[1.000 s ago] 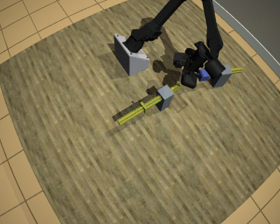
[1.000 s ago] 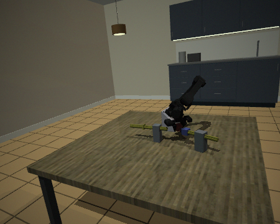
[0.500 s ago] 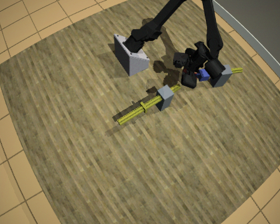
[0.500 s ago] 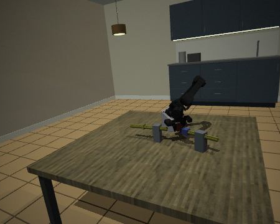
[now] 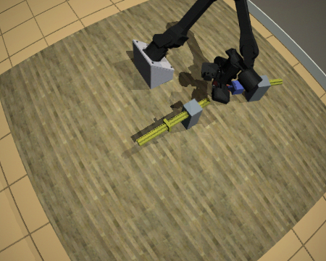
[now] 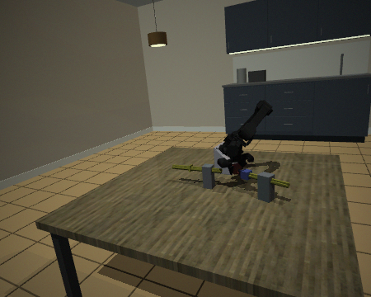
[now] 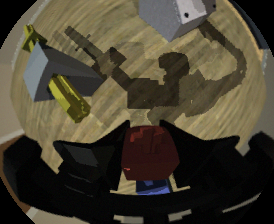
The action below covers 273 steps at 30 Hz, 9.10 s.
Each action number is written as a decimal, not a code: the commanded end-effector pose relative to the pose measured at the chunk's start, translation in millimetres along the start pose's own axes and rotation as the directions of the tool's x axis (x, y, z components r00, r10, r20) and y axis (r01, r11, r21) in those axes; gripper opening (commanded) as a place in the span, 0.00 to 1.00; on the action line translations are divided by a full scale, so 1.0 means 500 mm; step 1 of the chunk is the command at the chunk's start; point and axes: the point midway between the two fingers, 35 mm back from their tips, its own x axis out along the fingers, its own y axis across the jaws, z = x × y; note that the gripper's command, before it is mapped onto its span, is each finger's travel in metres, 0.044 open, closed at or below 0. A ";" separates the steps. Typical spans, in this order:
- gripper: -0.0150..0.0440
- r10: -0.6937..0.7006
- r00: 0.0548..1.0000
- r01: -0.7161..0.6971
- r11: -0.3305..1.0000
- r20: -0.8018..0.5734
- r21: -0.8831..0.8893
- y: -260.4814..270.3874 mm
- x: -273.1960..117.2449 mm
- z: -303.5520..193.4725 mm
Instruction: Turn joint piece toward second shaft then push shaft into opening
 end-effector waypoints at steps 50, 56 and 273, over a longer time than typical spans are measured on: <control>0.25 -0.036 0.971 -0.137 0.728 -0.237 -0.672 0.065 0.019 -0.029; 0.25 -0.036 0.971 -0.137 0.727 -0.237 -0.673 0.065 0.019 -0.029; 1.00 0.015 0.984 -0.120 -0.686 -0.180 -0.718 0.508 -0.105 0.475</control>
